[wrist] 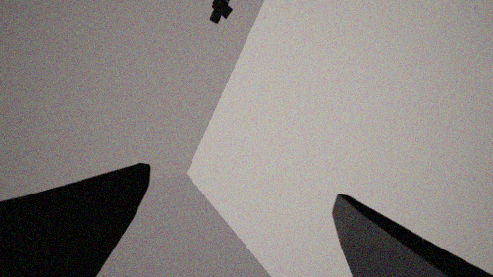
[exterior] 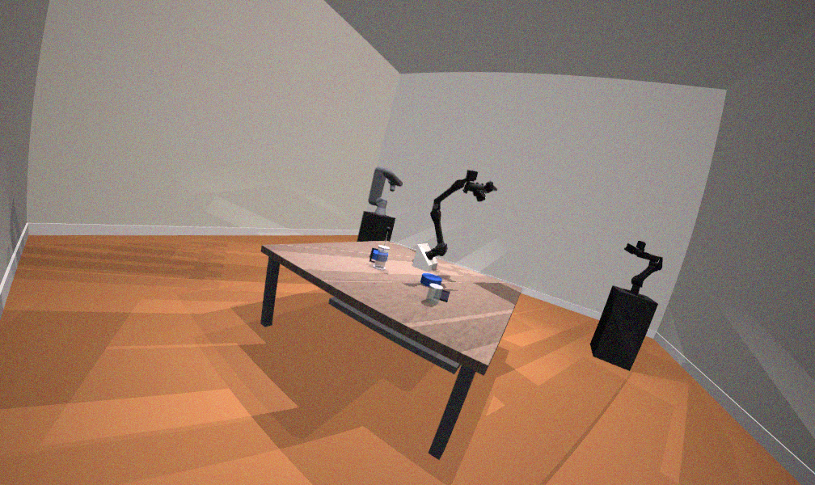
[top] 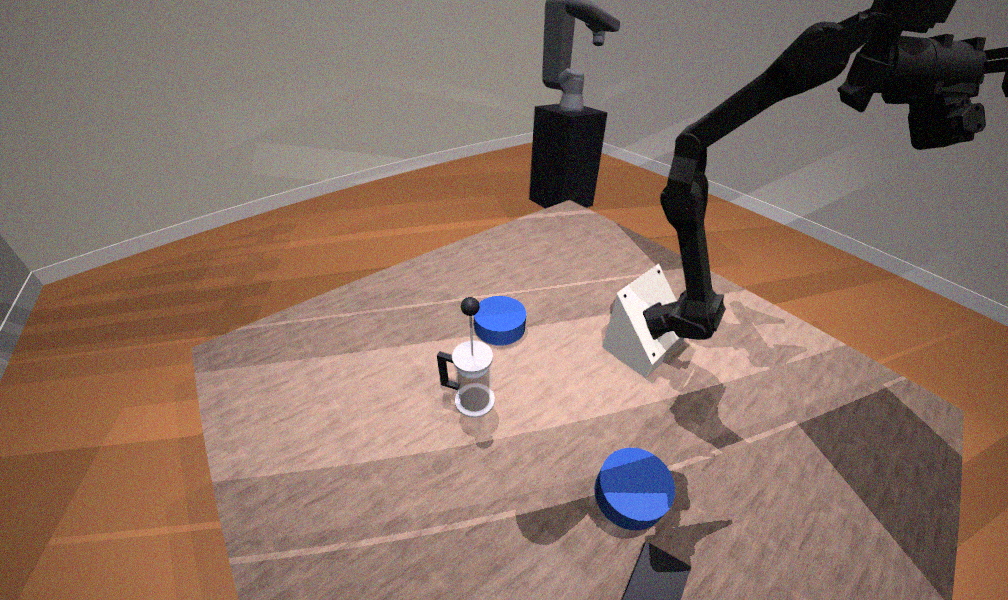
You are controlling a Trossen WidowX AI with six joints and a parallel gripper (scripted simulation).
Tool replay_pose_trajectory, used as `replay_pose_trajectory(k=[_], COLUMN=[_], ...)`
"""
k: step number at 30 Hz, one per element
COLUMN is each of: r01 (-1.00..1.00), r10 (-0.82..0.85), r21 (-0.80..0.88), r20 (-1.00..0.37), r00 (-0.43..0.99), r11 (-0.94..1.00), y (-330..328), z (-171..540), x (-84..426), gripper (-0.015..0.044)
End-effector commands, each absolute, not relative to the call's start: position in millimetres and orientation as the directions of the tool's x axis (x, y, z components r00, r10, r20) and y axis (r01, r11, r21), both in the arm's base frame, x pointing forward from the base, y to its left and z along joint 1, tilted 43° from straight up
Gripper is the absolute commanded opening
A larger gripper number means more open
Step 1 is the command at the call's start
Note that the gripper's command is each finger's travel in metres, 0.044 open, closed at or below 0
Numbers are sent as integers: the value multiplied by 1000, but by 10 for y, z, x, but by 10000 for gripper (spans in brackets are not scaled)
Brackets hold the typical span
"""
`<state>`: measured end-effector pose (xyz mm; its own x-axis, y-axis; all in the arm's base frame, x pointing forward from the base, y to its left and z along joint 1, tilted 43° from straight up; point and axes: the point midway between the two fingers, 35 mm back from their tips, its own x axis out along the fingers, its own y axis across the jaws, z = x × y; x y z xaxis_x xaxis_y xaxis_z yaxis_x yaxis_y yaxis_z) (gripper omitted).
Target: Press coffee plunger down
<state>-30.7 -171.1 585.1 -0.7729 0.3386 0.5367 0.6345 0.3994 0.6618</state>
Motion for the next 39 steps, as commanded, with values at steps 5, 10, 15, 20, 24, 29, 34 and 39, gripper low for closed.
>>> replay_pose_trajectory(k=[5,10,15,20,24,29,34,39], r01=[652,686,684,686,660,580,460,333], r10=[404,507,599,675,758,861,923,964], r21=[683,678,710,721,752,799,855,910], r20=[522,507,478,460,433,399,347,265], r00=[-751,-697,-643,-577,-488,-314,-164,-5], r11=[330,266,168,95,-5,-159,-240,-248], y=[-1504,-1223,-876,-557,-237,263,748,1251], z=[5893,5929,5959,5969,5943,5917,5871,5745], x=[-442,-565,-675,-713,-708,-613,-427,-99], gripper=[440,440,440,440,440,440,440,440])
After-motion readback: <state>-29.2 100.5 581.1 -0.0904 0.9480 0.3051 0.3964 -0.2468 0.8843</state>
